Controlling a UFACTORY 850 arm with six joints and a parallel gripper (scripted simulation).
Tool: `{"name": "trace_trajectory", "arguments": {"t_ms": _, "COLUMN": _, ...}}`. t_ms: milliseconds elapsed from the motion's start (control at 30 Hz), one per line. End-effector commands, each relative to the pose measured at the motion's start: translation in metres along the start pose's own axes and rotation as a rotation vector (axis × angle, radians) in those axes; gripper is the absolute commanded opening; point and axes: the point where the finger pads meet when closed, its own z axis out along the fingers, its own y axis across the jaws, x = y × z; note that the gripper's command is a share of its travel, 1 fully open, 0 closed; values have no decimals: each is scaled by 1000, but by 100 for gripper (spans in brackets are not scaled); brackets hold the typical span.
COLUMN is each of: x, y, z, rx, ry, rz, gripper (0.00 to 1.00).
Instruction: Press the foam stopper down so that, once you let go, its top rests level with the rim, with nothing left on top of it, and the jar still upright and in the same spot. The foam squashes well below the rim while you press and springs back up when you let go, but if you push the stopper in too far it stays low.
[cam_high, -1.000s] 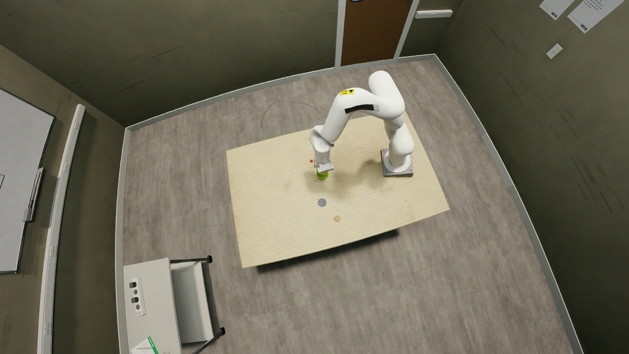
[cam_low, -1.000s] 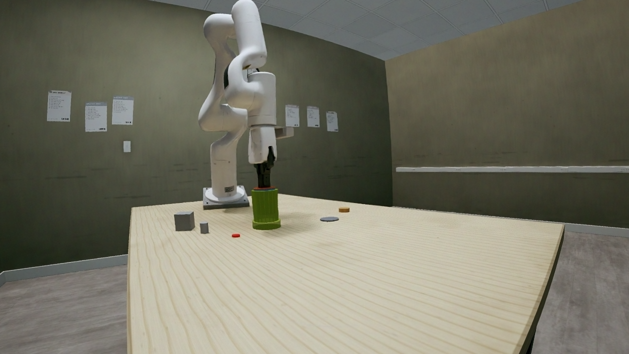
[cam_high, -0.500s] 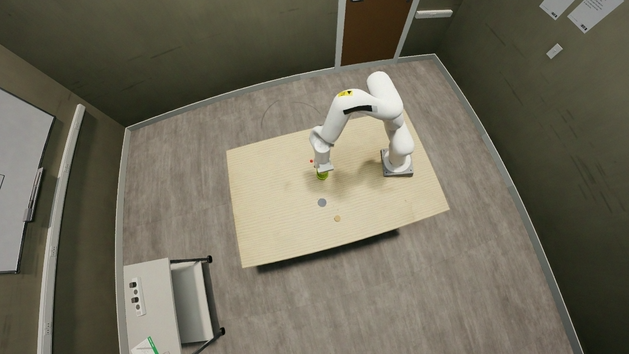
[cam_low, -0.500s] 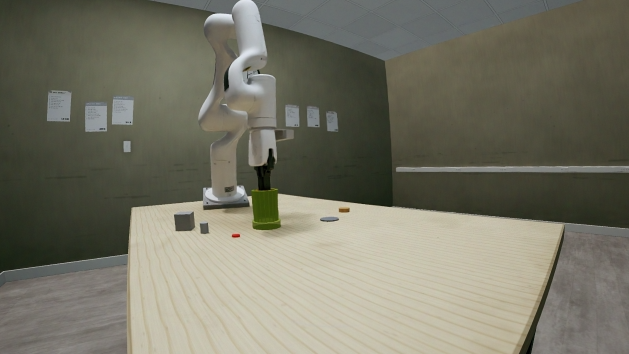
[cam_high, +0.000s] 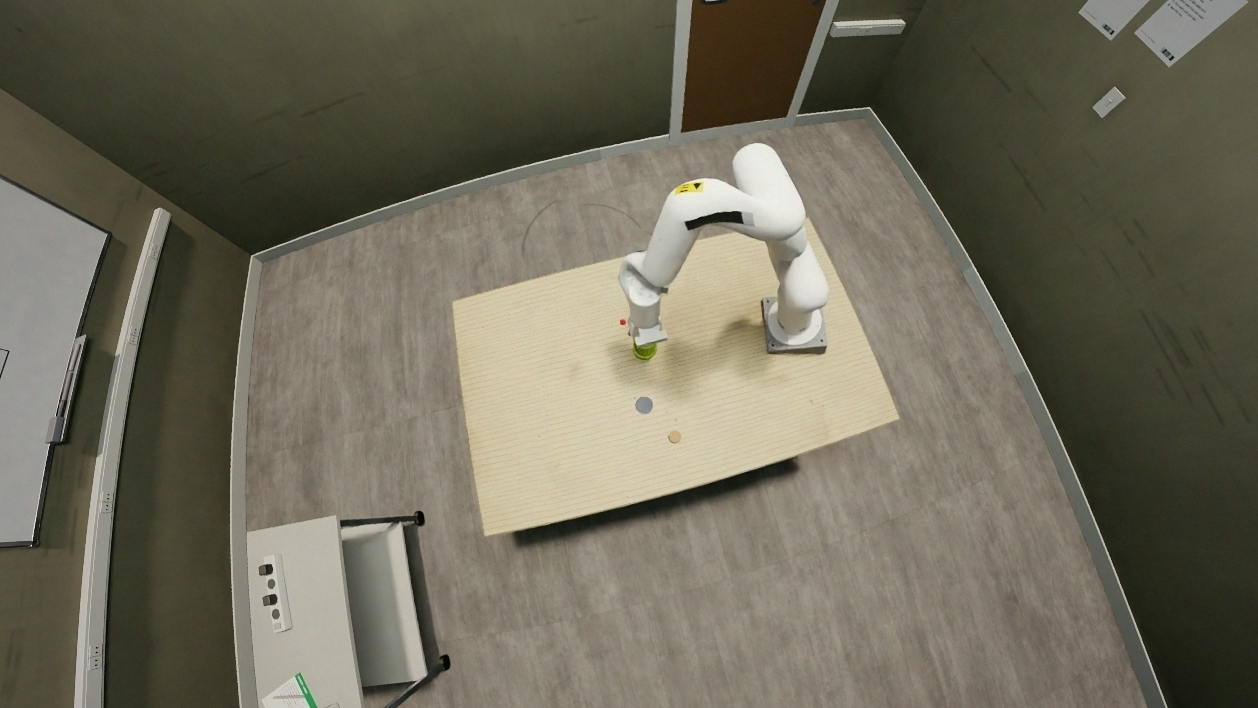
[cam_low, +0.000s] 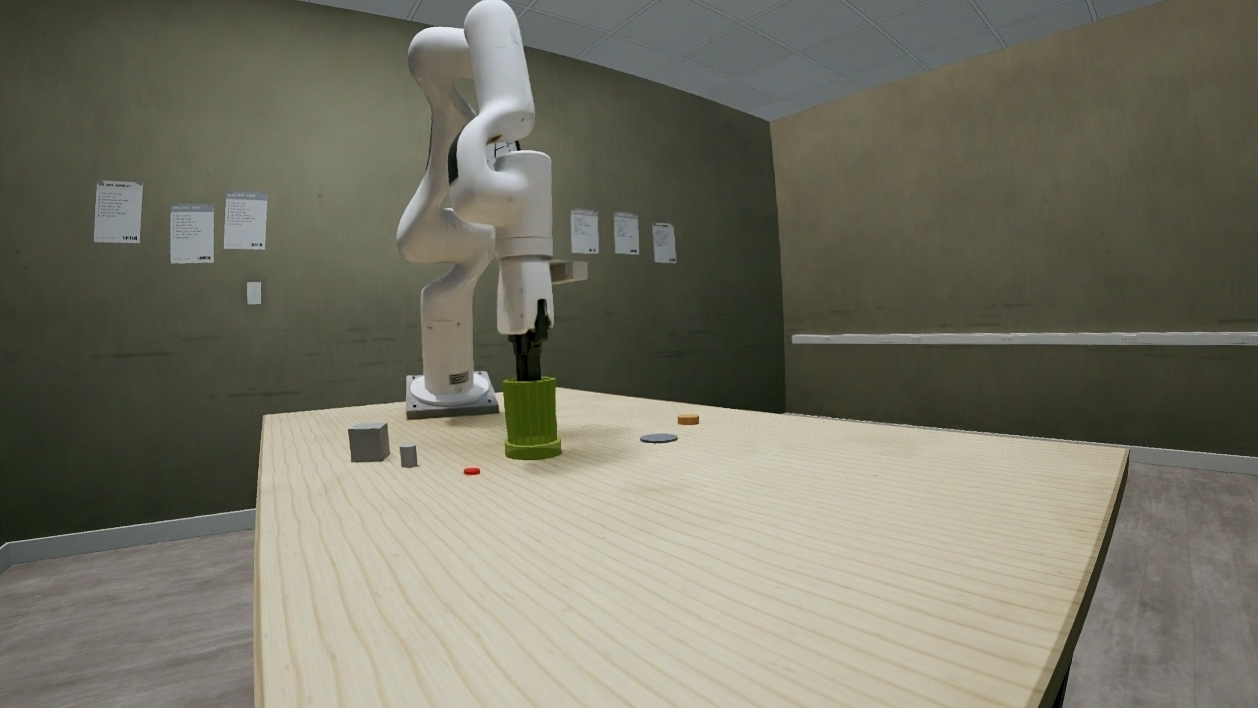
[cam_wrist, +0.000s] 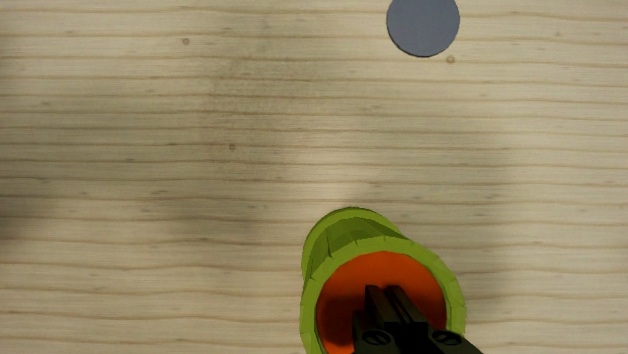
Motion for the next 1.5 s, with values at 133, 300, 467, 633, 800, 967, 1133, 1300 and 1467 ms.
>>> {"name": "trace_trajectory", "arguments": {"t_ms": 133, "x": 0, "y": 1, "z": 0, "rx": -1, "ry": 0, "rz": 0, "gripper": 0}}
{"name": "trace_trajectory", "arguments": {"t_ms": 300, "x": 0, "y": 1, "z": 0, "rx": -1, "ry": 0, "rz": 0, "gripper": 0}}
{"name": "trace_trajectory", "arguments": {"t_ms": 467, "x": 0, "y": 1, "z": 0, "rx": -1, "ry": 0, "rz": 0, "gripper": 0}}
{"name": "trace_trajectory", "arguments": {"t_ms": 633, "x": 0, "y": 1, "z": -1, "rx": -1, "ry": 0, "rz": 0, "gripper": 0}}
{"name": "trace_trajectory", "arguments": {"t_ms": 800, "x": 0, "y": 1, "z": -1, "rx": -1, "ry": 0, "rz": 0, "gripper": 0}}
{"name": "trace_trajectory", "arguments": {"t_ms": 967, "x": 0, "y": 1, "z": -3, "rx": -1, "ry": 0, "rz": 0, "gripper": 0}}
{"name": "trace_trajectory", "arguments": {"t_ms": 1133, "x": 0, "y": 1, "z": -5, "rx": -1, "ry": 0, "rz": 0, "gripper": 0}}
{"name": "trace_trajectory", "arguments": {"t_ms": 1300, "x": 0, "y": 1, "z": -7, "rx": -1, "ry": 0, "rz": 0, "gripper": 0}}
{"name": "trace_trajectory", "arguments": {"t_ms": 1467, "x": 0, "y": 1, "z": -10, "rx": -1, "ry": 0, "rz": 0, "gripper": 0}}
